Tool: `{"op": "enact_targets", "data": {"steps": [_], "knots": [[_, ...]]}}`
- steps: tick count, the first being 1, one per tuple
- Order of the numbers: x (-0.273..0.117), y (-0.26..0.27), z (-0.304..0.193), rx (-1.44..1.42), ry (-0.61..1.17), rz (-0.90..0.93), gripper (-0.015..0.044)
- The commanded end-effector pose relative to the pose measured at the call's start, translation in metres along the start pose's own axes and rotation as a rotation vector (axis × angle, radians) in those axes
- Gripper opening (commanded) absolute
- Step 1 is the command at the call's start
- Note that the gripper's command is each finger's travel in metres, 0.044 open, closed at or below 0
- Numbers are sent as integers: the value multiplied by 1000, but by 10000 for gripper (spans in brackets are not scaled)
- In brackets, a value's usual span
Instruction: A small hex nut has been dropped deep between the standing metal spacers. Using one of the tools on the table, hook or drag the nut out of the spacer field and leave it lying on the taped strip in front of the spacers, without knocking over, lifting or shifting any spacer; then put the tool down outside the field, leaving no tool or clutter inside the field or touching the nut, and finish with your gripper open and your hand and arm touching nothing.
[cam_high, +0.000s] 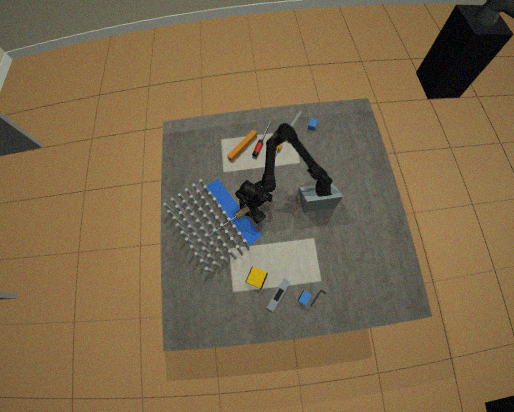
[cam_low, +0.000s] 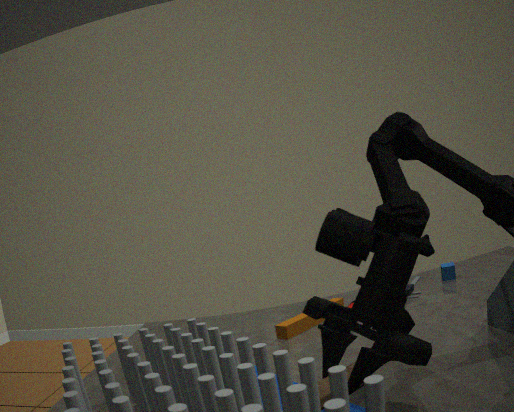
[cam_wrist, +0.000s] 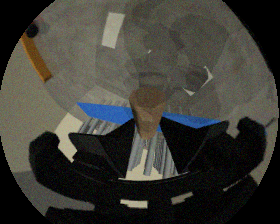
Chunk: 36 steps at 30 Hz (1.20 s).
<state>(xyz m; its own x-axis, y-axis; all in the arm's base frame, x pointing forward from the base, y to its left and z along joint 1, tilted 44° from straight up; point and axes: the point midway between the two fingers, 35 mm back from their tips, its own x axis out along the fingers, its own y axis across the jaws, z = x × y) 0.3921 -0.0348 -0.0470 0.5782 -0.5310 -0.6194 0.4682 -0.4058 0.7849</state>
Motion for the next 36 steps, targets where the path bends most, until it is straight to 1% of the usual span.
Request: {"op": "enact_targets", "data": {"steps": [1,36], "knots": [[0,0,0,-3,7,-2,0],[-10,0,19,-3,7,-4,0]]}}
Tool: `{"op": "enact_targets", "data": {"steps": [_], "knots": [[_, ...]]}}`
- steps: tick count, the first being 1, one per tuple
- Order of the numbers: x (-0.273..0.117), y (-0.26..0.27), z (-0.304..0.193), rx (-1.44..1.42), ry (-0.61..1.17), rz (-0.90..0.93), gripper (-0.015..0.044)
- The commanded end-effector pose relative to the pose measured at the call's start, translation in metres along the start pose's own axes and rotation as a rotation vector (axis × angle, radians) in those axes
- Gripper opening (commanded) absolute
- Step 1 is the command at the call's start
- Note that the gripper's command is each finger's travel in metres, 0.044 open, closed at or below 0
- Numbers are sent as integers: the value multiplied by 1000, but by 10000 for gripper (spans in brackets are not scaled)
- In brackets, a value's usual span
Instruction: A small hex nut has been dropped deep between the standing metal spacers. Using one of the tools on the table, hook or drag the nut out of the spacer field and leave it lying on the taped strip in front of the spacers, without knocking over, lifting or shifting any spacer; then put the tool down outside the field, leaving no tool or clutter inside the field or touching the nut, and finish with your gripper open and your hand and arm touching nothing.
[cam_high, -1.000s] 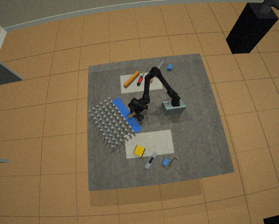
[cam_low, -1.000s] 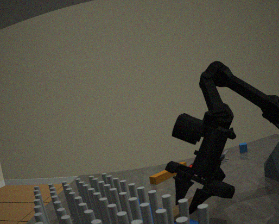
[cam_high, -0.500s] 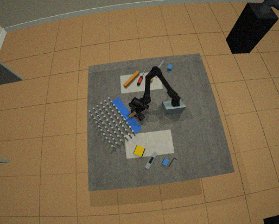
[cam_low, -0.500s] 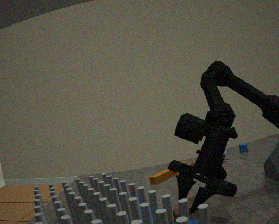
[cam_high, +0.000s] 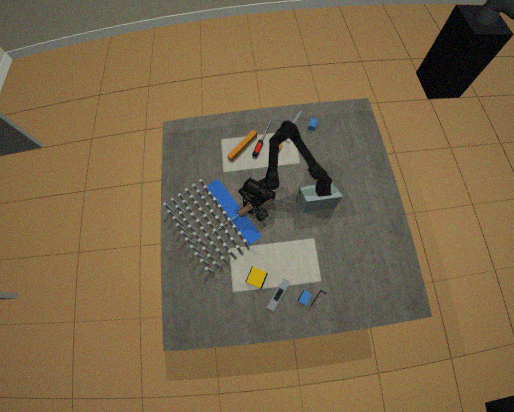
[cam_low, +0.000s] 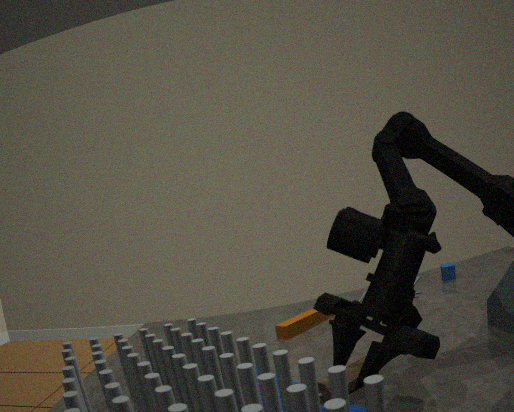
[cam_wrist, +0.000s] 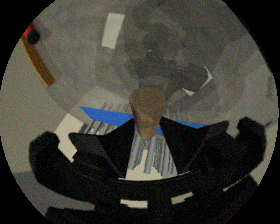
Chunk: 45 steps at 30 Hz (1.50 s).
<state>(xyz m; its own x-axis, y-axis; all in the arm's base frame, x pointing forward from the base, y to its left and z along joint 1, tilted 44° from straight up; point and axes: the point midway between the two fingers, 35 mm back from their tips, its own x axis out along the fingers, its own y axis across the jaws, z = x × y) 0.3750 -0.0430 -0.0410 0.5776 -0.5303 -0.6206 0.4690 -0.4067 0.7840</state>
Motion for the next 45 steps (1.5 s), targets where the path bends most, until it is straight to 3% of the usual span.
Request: {"op": "enact_targets", "data": {"steps": [1,45], "knots": [[-2,0,2,-3,6,-2,0],[-15,0,26,-4,6,-5,0]]}}
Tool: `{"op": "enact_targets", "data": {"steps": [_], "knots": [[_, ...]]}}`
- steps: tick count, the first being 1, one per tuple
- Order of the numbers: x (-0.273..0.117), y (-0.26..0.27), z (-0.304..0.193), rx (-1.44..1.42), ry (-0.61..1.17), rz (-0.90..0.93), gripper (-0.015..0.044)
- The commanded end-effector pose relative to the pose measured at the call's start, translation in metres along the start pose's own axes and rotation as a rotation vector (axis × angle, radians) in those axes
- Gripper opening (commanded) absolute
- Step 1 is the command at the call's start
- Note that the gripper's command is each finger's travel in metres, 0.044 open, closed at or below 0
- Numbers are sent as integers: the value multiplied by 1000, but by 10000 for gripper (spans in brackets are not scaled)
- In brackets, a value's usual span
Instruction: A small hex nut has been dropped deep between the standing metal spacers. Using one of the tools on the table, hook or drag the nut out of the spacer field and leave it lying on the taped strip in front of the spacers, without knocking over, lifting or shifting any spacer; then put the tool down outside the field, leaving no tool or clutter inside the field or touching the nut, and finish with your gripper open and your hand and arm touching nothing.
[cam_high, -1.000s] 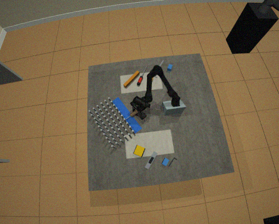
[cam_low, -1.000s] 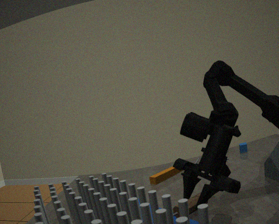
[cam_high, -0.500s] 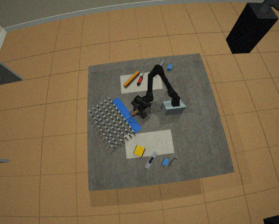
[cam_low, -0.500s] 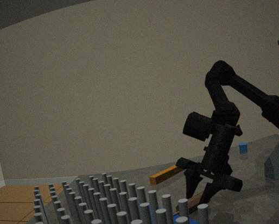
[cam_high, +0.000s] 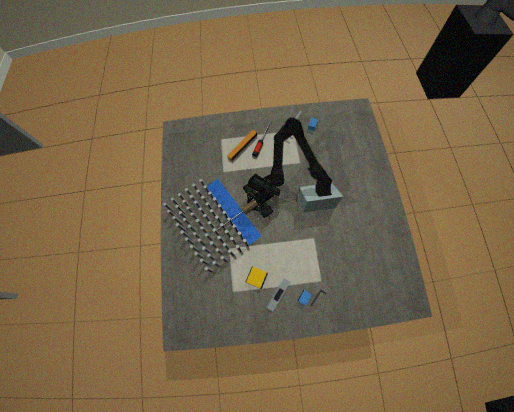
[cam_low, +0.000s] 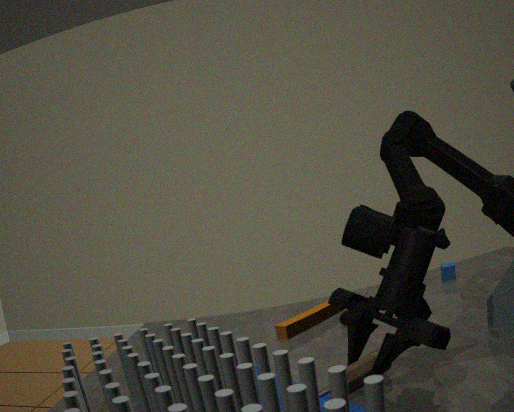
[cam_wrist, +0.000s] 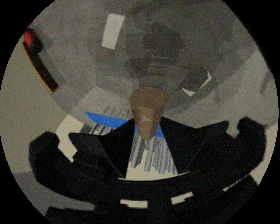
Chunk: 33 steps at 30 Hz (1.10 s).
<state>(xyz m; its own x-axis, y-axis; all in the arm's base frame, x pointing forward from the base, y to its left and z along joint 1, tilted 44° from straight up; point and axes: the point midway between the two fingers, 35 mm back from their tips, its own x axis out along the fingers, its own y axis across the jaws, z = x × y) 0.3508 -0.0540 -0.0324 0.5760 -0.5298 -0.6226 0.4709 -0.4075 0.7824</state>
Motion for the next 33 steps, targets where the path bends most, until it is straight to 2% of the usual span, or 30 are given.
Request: {"op": "enact_targets", "data": {"steps": [1,33], "knots": [[-2,0,2,-3,6,-2,0],[-12,0,20,-4,6,-4,0]]}}
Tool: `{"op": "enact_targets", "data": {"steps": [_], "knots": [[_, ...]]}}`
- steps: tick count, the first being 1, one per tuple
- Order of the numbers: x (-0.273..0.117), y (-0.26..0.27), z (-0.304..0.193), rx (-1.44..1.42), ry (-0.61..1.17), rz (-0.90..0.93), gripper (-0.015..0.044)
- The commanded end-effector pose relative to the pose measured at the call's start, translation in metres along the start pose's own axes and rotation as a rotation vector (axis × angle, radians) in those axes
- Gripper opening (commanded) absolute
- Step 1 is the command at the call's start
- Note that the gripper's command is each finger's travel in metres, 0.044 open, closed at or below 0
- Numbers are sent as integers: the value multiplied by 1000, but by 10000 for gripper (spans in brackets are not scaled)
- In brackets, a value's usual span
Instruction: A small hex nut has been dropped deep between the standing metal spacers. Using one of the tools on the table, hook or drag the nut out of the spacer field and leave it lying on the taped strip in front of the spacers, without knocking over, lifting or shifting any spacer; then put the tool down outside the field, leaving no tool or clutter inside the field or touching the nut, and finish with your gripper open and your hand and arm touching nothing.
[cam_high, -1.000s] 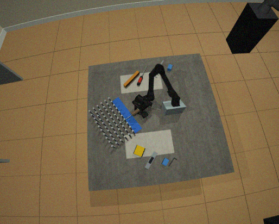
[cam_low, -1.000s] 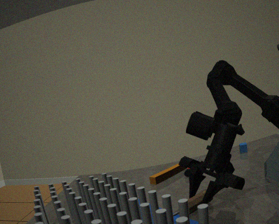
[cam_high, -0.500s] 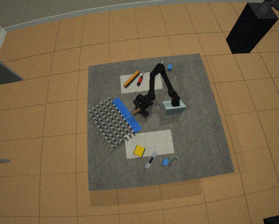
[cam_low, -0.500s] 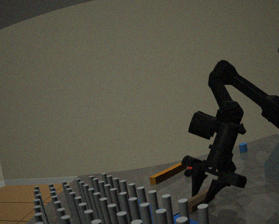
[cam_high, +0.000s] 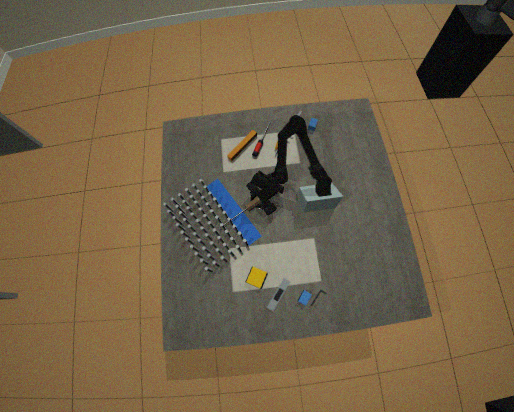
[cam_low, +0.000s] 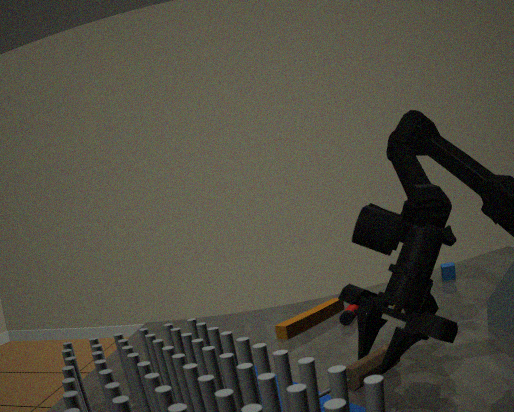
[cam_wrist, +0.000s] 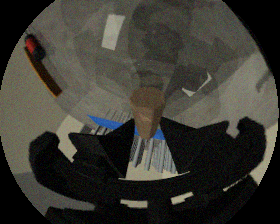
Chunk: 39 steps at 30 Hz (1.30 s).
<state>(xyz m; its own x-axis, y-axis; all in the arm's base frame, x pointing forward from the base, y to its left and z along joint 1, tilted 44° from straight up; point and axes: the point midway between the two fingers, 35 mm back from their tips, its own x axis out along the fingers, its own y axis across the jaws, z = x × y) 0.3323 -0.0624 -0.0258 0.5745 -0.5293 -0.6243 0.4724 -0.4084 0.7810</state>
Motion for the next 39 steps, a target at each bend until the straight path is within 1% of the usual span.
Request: {"op": "enact_targets", "data": {"steps": [1,39], "knots": [[-2,0,2,-3,7,-2,0],[-13,0,23,-4,6,-5,0]]}}
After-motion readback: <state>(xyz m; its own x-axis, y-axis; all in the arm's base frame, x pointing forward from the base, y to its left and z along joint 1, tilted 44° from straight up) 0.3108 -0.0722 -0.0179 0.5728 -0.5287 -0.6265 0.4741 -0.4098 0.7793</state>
